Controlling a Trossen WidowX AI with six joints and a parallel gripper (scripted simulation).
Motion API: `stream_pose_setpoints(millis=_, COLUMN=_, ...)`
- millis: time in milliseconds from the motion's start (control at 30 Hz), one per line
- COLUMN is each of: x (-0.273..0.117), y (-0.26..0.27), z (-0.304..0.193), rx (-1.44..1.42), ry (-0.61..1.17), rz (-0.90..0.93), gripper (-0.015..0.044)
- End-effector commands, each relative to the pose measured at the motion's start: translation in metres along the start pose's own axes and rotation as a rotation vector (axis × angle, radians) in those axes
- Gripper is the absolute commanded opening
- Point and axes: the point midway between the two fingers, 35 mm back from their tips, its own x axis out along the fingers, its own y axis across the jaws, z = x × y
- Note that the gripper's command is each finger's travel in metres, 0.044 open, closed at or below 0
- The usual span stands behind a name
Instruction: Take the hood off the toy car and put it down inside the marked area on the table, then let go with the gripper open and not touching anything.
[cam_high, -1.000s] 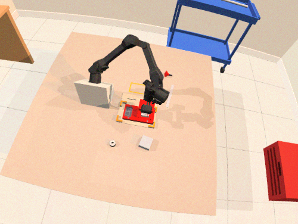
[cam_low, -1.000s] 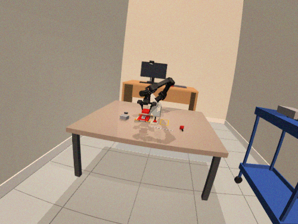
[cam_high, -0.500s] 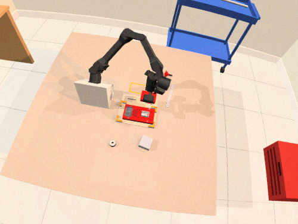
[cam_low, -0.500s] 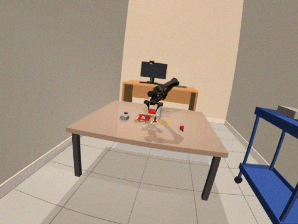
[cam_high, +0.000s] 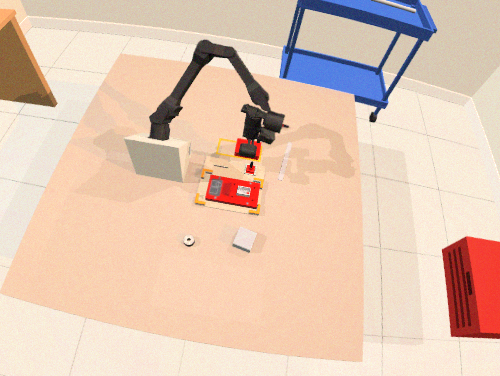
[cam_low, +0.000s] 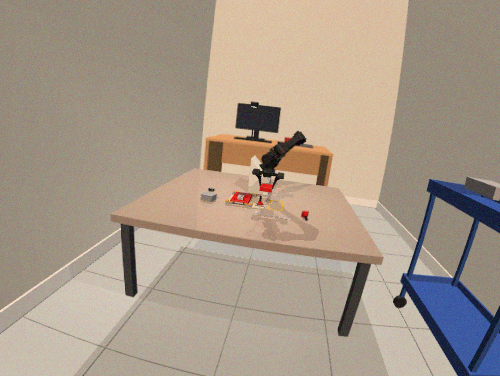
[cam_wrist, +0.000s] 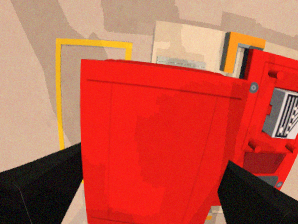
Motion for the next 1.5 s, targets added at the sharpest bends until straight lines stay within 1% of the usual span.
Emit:
stream_pose_setpoints(millis=0, x=-0.001, y=0.017, z=-0.006, rx=0.003, ry=-0.004, rz=0.009, gripper=0.0000)
stream_pose_setpoints(millis=500, x=-0.002, y=0.070, z=-0.033, rx=0.001, ry=0.000, rz=0.025, gripper=0.0000)
stream_pose_setpoints(millis=1467, x=0.016, y=0.070, z=-0.032, rx=0.000, ry=0.001, rz=0.024, gripper=0.0000)
